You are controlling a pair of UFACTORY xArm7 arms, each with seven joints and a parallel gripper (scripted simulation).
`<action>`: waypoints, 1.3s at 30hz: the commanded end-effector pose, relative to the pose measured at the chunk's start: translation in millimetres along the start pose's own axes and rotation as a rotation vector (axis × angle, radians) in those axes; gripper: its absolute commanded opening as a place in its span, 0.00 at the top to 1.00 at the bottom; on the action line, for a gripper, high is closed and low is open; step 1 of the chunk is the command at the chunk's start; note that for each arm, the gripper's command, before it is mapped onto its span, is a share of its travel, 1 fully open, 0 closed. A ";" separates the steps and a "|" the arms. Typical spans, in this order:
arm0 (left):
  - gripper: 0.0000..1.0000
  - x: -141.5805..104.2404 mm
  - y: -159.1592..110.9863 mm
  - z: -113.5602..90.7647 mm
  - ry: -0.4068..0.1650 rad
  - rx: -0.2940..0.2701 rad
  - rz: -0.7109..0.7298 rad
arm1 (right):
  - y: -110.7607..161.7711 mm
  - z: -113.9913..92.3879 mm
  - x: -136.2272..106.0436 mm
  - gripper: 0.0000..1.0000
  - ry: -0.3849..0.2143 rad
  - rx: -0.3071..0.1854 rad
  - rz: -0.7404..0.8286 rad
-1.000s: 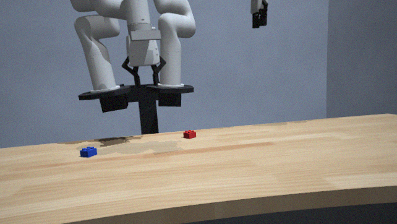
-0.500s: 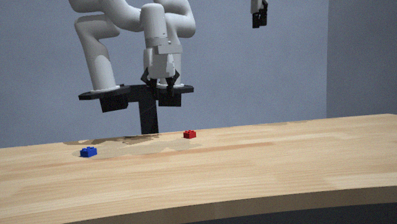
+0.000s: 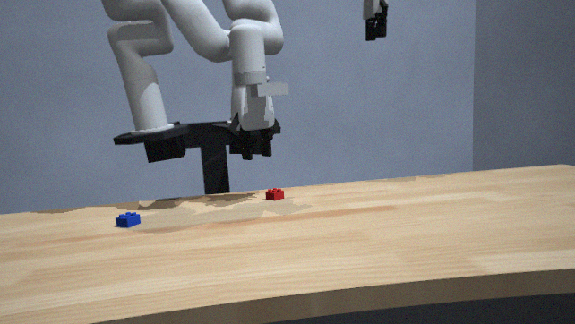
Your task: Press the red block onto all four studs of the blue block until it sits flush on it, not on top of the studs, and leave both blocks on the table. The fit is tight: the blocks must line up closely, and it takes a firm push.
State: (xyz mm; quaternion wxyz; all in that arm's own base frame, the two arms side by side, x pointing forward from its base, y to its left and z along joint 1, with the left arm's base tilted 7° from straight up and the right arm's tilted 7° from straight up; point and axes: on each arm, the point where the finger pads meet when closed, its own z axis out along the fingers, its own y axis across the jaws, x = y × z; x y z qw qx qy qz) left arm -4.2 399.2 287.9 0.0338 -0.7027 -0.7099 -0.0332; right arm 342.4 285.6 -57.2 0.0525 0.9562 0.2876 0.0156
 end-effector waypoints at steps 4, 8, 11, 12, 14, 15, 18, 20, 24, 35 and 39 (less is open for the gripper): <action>0.00 0.6 0.0 -0.9 0.003 0.000 0.000 | -21.2 24.2 21.4 0.41 0.005 -0.009 -0.011; 0.00 0.6 0.0 -0.9 0.003 0.000 0.000 | -21.2 24.2 21.4 0.41 0.005 -0.009 -0.011; 0.00 0.6 0.0 -0.9 0.003 0.000 0.000 | -21.2 24.2 21.4 0.41 0.005 -0.009 -0.011; 0.00 0.6 0.0 -0.9 0.003 0.000 0.000 | -21.9 32.0 22.0 0.41 0.005 -0.009 -0.011; 0.00 0.6 0.0 -0.9 0.003 0.000 0.000 | -23.5 47.8 23.3 0.41 0.005 -0.009 -0.011; 0.00 0.6 0.0 -0.9 0.003 0.000 0.000 | -24.3 55.7 23.9 0.41 0.005 -0.009 -0.011; 0.00 0.6 0.0 -0.9 0.003 0.000 0.000 | -25.1 63.6 24.6 0.41 0.005 -0.009 -0.011; 0.00 0.6 0.0 -0.9 0.003 0.000 0.000 | -25.1 63.6 24.6 0.41 0.005 -0.009 -0.011; 0.00 0.6 0.0 -0.9 0.003 0.000 0.000 | -25.1 63.6 24.6 0.41 0.005 -0.009 -0.011; 0.00 0.6 0.0 -0.9 0.003 0.000 0.000 | -26.3 74.5 25.5 0.41 0.005 -0.008 -0.011; 0.00 0.6 0.0 -0.9 0.003 0.000 0.000 | -26.3 74.5 25.5 0.41 0.005 -0.008 -0.011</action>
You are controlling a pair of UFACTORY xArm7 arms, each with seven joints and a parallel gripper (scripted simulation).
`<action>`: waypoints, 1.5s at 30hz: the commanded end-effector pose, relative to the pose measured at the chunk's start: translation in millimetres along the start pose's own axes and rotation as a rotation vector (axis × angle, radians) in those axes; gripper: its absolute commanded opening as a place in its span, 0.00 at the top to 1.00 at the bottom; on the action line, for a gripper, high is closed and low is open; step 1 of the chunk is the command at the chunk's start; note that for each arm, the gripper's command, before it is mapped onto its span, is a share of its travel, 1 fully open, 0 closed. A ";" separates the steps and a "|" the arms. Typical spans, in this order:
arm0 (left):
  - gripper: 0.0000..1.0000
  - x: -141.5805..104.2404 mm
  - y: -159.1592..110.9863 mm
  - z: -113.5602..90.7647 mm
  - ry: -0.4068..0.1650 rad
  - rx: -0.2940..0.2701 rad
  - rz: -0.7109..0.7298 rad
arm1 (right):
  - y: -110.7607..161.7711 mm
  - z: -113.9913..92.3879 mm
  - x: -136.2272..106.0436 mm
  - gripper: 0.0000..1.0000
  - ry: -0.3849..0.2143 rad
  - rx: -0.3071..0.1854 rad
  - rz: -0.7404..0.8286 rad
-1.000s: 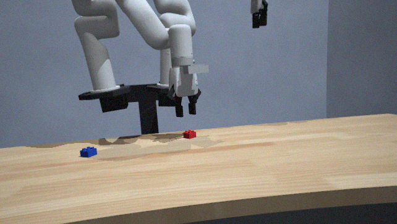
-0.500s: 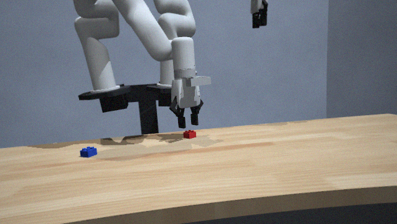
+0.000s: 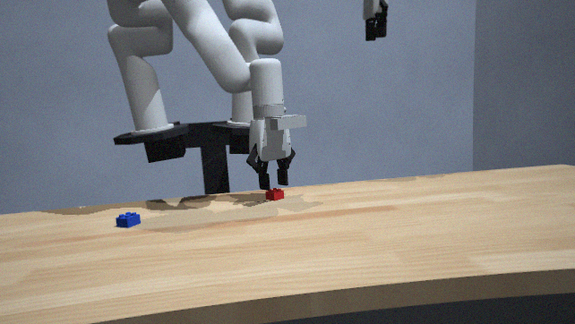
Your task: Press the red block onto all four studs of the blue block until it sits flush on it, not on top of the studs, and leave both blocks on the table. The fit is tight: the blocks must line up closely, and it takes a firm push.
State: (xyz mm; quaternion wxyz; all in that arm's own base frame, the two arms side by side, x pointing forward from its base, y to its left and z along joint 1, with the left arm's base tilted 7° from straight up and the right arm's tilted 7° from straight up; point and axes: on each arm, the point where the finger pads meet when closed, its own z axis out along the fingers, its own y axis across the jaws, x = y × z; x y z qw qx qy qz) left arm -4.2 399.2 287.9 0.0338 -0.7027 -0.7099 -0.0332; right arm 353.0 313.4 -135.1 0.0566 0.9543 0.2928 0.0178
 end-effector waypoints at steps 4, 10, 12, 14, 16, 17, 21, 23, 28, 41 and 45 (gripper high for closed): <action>0.00 0.6 0.0 -0.9 0.003 0.000 0.000 | -0.4 -0.9 1.3 0.41 0.003 0.001 0.000; 0.00 0.6 0.0 -0.9 0.003 0.000 0.000 | -0.4 14.9 1.3 0.41 0.003 0.001 0.000; 0.00 0.6 0.0 -0.9 0.003 0.000 0.000 | -0.4 18.9 1.4 0.41 0.003 0.001 0.000; 0.00 0.6 0.0 -0.9 0.003 0.000 0.000 | -0.4 18.9 1.4 0.41 0.003 0.001 0.000; 0.00 0.6 0.0 -0.9 0.003 0.000 0.000 | -0.4 18.9 1.4 0.41 0.003 0.001 0.000; 0.00 0.6 0.0 -0.9 0.003 0.000 0.000 | -0.4 18.9 1.4 0.41 0.003 0.001 0.000; 0.00 0.6 0.0 -0.9 0.003 0.000 0.000 | -0.4 18.9 1.4 0.41 0.003 0.001 0.000; 0.00 0.6 0.0 -0.9 0.003 0.000 0.000 | -0.4 18.9 1.4 0.41 0.003 0.001 0.000; 0.00 0.6 0.0 -0.9 0.003 0.000 0.000 | -0.4 24.1 1.4 0.41 0.003 0.001 0.000; 0.00 0.6 0.0 -0.9 0.003 0.000 0.000 | -0.4 24.1 1.4 1.00 0.003 0.001 0.000; 0.00 0.6 0.0 -0.9 0.003 0.000 0.000 | -0.4 24.1 1.4 1.00 0.003 0.001 0.000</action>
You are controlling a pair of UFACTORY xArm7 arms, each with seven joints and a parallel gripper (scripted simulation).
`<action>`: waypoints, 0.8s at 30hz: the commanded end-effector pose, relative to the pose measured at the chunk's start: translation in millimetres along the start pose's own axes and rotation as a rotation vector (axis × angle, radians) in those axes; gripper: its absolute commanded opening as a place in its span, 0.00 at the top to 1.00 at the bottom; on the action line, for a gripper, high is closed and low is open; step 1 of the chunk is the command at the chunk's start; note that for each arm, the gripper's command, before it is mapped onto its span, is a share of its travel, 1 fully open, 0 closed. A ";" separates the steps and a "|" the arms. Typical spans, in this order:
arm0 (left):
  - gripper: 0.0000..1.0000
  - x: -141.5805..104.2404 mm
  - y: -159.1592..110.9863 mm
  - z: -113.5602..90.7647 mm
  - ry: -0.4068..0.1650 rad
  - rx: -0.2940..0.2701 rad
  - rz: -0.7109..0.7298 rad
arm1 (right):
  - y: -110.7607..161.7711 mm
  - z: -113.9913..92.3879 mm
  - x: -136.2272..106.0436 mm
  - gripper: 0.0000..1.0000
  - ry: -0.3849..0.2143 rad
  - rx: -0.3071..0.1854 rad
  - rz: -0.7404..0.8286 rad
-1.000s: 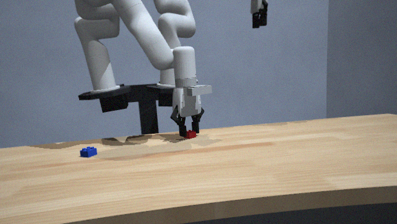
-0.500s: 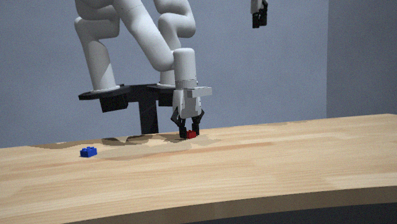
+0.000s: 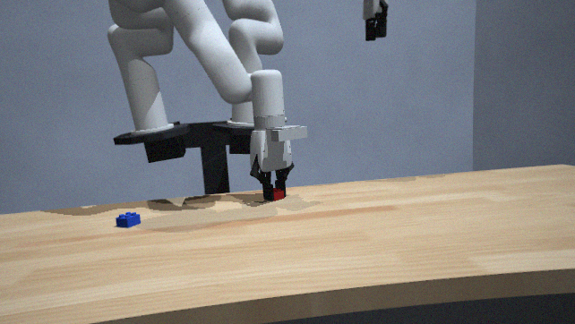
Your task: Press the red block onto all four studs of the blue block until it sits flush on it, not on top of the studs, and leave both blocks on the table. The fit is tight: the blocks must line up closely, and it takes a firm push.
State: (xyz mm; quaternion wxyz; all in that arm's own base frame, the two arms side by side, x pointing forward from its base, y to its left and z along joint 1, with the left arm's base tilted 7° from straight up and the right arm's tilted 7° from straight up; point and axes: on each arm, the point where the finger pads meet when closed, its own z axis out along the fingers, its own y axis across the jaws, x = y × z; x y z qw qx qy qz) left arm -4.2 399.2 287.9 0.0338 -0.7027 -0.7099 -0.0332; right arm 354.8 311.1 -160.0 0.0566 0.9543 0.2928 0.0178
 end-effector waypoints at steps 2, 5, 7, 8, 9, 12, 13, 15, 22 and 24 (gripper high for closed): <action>0.00 0.6 0.0 -0.9 0.003 0.000 0.000 | -0.4 -1.1 1.2 1.00 0.003 0.001 0.000; 0.00 0.6 0.0 -0.9 0.003 0.000 0.000 | -0.4 -1.1 1.2 1.00 0.003 0.001 0.000; 0.00 0.6 0.0 -0.9 0.003 0.000 0.000 | -0.4 -1.1 1.2 1.00 0.003 0.001 0.000; 0.00 0.6 0.0 -0.9 0.003 0.000 0.000 | -0.4 -1.1 1.2 1.00 0.003 0.001 0.000; 0.00 0.6 0.0 -0.9 0.003 0.000 0.000 | -0.4 -1.1 1.2 1.00 0.003 0.001 0.000; 0.00 0.6 0.0 -0.9 0.003 0.000 0.000 | -0.4 -1.1 1.2 1.00 0.003 0.001 0.000; 0.00 0.6 0.0 -0.9 0.003 0.000 0.000 | -0.4 -7.1 1.2 1.00 0.003 0.001 0.000; 0.00 0.6 0.0 -0.9 0.003 0.000 0.000 | -0.4 -19.2 1.2 1.00 0.003 0.001 0.000; 0.00 0.6 0.0 -0.9 0.003 0.000 0.000 | -0.3 -31.2 1.1 1.00 0.003 0.001 0.000; 0.00 0.6 0.0 -0.9 0.003 0.000 0.000 | -0.3 -31.2 1.1 1.00 0.003 0.001 0.000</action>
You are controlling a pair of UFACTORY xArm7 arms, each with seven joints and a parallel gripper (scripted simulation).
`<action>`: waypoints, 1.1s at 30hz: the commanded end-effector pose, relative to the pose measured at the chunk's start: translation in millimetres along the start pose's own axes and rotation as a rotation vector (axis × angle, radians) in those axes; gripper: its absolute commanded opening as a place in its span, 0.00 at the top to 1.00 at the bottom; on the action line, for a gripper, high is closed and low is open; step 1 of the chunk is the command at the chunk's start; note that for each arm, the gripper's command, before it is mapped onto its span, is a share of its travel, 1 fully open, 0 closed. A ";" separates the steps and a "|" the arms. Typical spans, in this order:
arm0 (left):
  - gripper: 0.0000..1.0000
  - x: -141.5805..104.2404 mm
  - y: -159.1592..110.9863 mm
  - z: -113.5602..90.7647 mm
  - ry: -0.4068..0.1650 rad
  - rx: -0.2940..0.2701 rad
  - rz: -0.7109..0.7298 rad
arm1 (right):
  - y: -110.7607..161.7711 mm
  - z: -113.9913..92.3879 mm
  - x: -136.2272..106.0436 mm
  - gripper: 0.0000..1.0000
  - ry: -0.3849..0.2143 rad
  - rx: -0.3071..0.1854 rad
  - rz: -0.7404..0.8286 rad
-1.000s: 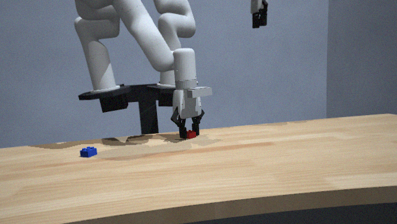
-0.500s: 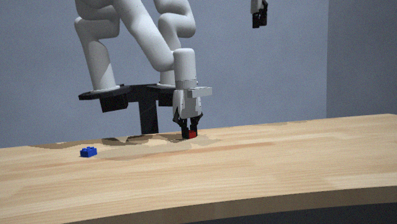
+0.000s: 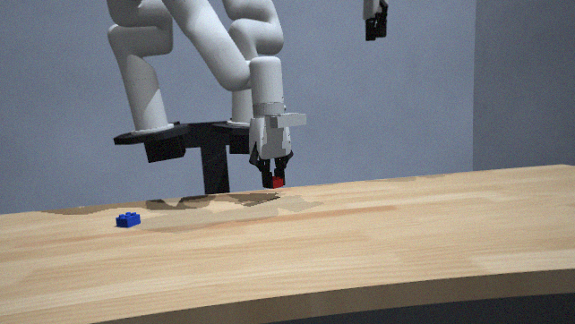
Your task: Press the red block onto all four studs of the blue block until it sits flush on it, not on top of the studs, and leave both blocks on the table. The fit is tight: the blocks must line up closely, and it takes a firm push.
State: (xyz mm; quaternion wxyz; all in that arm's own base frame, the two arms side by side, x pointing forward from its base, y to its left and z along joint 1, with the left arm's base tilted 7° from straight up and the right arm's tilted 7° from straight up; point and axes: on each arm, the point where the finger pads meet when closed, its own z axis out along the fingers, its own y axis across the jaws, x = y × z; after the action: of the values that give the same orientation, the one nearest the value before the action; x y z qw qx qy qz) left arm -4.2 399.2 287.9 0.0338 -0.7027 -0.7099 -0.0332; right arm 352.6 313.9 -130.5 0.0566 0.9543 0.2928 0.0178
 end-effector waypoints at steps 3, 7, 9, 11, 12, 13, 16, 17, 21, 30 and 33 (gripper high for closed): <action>0.00 0.6 0.0 -0.9 0.003 0.000 0.000 | -0.3 -1.5 1.3 1.00 0.003 0.001 0.000; 0.00 0.6 0.0 -0.9 0.003 0.000 0.000 | -0.3 -13.5 1.3 1.00 0.003 0.001 0.000; 0.00 0.6 0.0 -0.9 0.003 0.000 0.000 | -0.3 -25.5 1.3 1.00 0.003 0.001 0.000; 0.00 0.6 0.0 -0.9 0.003 0.000 0.000 | -0.3 -31.5 1.3 1.00 0.003 0.001 0.000; 0.00 0.6 0.0 -0.9 0.003 0.000 0.000 | -0.3 -31.5 1.3 1.00 0.003 0.001 0.000; 0.00 0.6 0.0 -0.9 0.003 0.000 0.000 | -0.3 -31.5 1.3 1.00 0.003 0.001 0.000; 0.00 0.6 0.0 -0.9 0.003 0.000 0.000 | -0.3 -31.5 1.3 1.00 0.003 0.001 0.000; 0.00 0.6 0.0 -0.9 0.003 0.000 0.000 | -0.3 -31.5 1.3 1.00 0.003 0.001 0.000; 0.00 0.6 0.0 -0.9 0.003 0.000 0.000 | -0.3 -31.5 1.3 1.00 0.003 0.001 0.000; 0.00 0.6 0.0 -0.9 0.003 0.000 0.000 | 47.4 -34.4 -13.5 1.00 0.003 0.000 -0.300; 0.00 0.6 0.0 -0.9 0.003 0.000 0.000 | 47.4 -34.4 -13.5 1.00 0.003 0.000 -0.300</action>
State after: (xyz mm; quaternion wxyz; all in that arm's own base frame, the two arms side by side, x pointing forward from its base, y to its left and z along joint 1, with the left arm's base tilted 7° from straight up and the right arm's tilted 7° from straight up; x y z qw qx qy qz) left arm -4.2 399.2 287.9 0.0338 -0.7027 -0.7099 -0.0332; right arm 364.5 270.9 -92.4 0.0616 0.9024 0.4262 0.0127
